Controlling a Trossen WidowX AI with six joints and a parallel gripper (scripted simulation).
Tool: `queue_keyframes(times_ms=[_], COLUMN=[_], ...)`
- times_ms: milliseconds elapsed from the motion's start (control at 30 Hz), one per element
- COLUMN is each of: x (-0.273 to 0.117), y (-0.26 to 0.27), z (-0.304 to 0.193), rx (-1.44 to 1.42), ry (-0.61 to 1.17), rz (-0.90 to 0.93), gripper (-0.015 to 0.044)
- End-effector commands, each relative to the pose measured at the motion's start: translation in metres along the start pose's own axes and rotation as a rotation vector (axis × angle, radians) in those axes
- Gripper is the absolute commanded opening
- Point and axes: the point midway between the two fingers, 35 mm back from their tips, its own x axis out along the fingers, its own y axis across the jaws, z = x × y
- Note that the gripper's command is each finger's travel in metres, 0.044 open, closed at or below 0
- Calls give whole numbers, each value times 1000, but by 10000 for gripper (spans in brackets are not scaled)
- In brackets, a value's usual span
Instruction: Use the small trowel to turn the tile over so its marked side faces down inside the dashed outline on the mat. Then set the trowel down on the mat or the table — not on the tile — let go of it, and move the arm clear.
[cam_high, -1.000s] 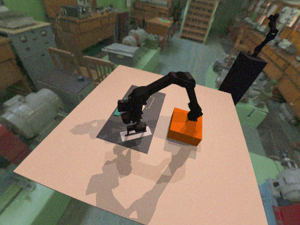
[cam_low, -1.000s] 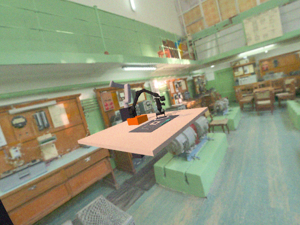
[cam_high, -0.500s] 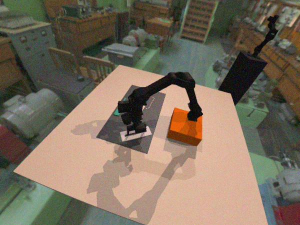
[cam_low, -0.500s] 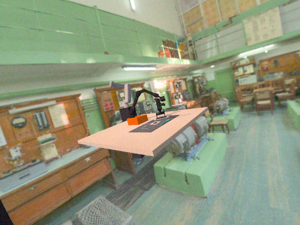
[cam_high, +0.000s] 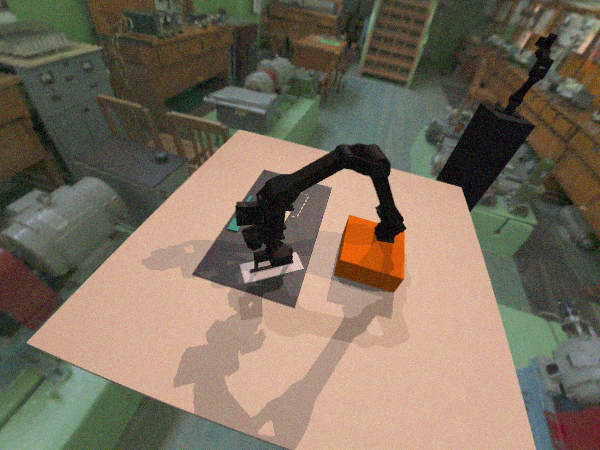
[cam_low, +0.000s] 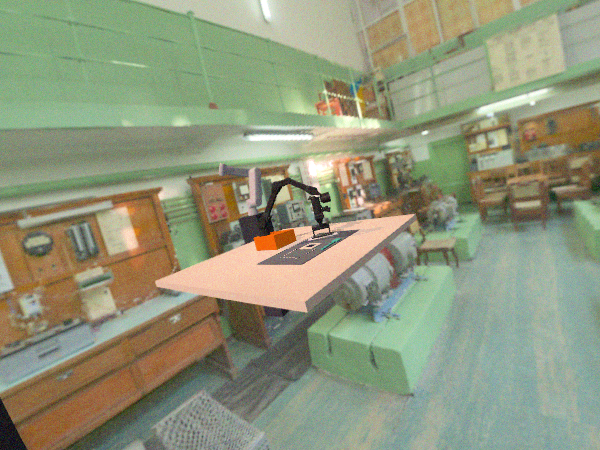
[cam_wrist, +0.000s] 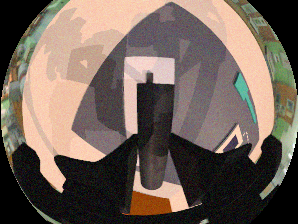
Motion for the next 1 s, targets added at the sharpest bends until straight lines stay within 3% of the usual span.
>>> queue_keyframes(times_ms=[0, 967], x=[3, 3], y=[-1, -2], z=[-2, -2], rx=[8, 838], ry=[8, 7], rz=[-2, -5], gripper=[130, 130])
